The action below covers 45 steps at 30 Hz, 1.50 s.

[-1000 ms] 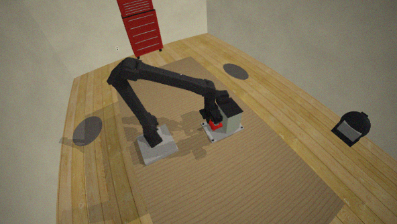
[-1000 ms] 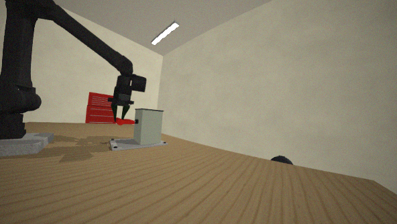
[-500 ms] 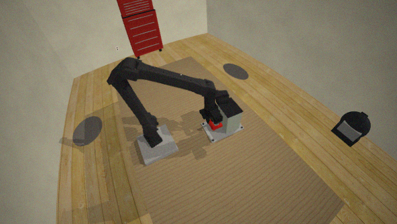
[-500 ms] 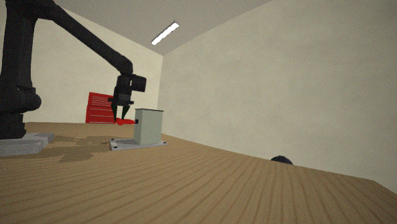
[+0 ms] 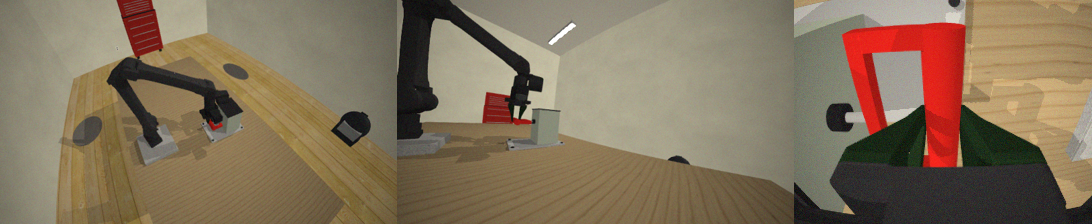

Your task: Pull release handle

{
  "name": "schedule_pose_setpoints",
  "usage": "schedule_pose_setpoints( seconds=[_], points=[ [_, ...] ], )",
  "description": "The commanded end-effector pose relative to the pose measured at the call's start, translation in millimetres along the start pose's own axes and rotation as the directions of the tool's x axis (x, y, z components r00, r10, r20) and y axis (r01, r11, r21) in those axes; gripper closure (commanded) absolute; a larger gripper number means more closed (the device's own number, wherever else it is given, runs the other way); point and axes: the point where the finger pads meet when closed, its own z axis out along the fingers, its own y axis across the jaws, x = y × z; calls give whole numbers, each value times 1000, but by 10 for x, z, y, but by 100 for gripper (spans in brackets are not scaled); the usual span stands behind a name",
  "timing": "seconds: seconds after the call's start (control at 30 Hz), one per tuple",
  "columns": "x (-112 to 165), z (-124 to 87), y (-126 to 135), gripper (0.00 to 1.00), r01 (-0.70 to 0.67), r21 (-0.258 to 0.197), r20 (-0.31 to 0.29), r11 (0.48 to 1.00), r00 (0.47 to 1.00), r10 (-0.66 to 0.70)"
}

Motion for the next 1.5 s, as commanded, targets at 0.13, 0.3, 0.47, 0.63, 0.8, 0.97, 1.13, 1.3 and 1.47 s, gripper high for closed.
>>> schedule_pose_setpoints(
  seconds=[0.13,0.3,0.47,0.63,0.8,0.97,1.13,1.3,1.47],
  points=[
    [-53,58,-99,100,-21,-4,0,1000,1000,21],
    [-51,58,-214,100,-21,-4,0,1000,1000,21],
    [-50,58,-338,100,-21,-4,0,1000,1000,21],
    [-48,58,-446,100,-21,-4,0,1000,1000,21],
    [-48,58,-494,100,-21,-4,0,1000,1000,21],
    [-47,58,-541,100,-21,-4,0,1000,1000,21],
    [-47,58,-553,100,-21,-4,0,1000,1000,21],
    [-44,56,-619,100,-20,8,-2,1000,1000,20],
    [-40,54,-683,100,-19,19,-3,1000,1000,19]
  ],
)
